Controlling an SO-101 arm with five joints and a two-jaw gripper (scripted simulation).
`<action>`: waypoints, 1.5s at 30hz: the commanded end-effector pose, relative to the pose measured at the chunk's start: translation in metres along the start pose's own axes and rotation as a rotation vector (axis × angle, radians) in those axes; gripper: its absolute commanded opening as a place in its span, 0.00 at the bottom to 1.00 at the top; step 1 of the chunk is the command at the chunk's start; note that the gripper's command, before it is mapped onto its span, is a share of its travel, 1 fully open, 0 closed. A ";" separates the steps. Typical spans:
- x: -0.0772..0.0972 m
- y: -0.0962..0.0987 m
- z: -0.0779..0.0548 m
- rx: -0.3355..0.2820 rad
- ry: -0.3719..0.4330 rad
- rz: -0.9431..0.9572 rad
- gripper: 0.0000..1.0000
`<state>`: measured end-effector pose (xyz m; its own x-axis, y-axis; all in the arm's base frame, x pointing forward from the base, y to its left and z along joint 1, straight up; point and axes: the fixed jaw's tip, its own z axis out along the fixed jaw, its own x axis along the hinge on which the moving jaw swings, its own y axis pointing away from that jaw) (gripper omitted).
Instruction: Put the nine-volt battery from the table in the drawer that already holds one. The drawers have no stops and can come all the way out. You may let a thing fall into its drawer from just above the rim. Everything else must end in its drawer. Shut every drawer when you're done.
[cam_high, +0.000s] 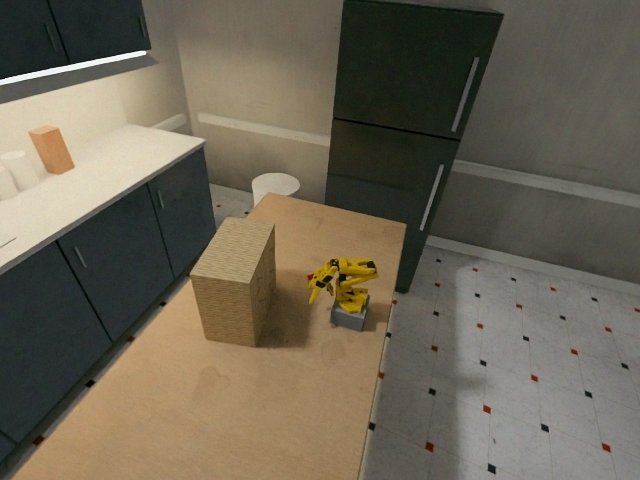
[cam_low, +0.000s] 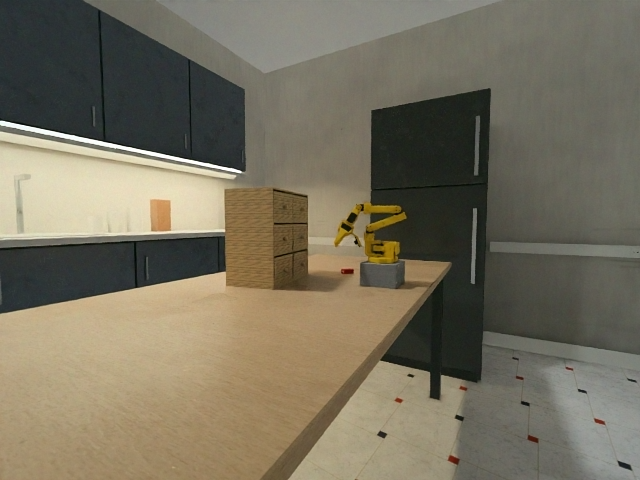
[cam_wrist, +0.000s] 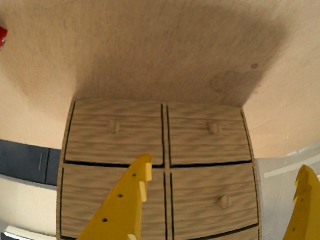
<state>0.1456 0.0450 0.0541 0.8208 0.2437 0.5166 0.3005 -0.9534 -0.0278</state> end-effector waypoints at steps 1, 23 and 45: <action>-0.004 -0.002 0.001 0.006 -0.016 -0.018 0.50; 0.001 0.001 0.006 -0.001 0.013 -0.007 0.49; 0.028 0.020 0.033 -0.060 0.204 0.059 0.41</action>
<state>0.1846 0.0411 0.0435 0.7323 0.1619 0.6615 0.2344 -0.9719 -0.0216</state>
